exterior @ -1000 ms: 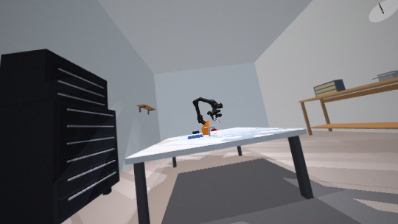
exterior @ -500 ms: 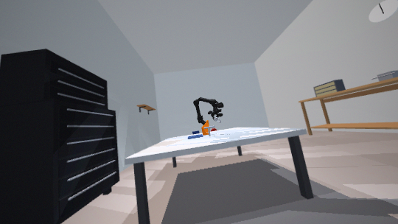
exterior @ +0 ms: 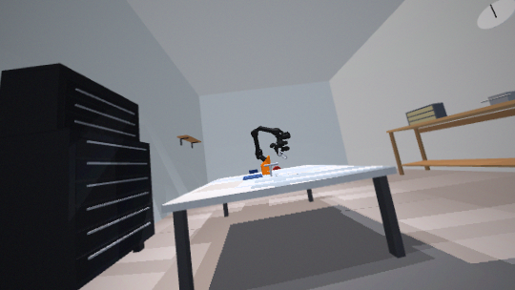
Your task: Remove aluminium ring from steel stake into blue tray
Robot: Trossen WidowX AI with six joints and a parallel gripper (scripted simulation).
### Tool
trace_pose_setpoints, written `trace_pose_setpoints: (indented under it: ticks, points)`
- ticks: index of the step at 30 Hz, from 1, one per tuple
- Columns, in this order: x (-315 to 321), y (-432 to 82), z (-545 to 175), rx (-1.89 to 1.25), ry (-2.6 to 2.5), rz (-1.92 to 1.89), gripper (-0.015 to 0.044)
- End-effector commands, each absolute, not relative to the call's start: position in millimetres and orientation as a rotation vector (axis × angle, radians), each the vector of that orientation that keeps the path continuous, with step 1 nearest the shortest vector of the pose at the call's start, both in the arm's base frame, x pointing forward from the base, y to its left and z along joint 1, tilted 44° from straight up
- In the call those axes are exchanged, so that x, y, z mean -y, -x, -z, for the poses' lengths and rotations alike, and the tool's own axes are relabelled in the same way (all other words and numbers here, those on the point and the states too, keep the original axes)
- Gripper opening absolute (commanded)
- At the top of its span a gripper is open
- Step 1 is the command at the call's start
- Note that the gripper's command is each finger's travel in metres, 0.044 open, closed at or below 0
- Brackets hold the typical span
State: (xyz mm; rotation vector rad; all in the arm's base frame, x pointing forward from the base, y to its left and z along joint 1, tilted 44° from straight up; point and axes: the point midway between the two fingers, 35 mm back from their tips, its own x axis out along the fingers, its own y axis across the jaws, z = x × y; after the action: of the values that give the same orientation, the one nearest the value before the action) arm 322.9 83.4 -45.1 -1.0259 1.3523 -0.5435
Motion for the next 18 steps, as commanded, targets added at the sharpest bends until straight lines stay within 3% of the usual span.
trace_pose_setpoints:
  ticks: [1, 18]
  points:
    - [-83, -331, 46, -1.349, 1.031, 0.546, 0.0000]
    - [-80, -346, 46, -1.317, 0.990, 0.572, 0.0000]
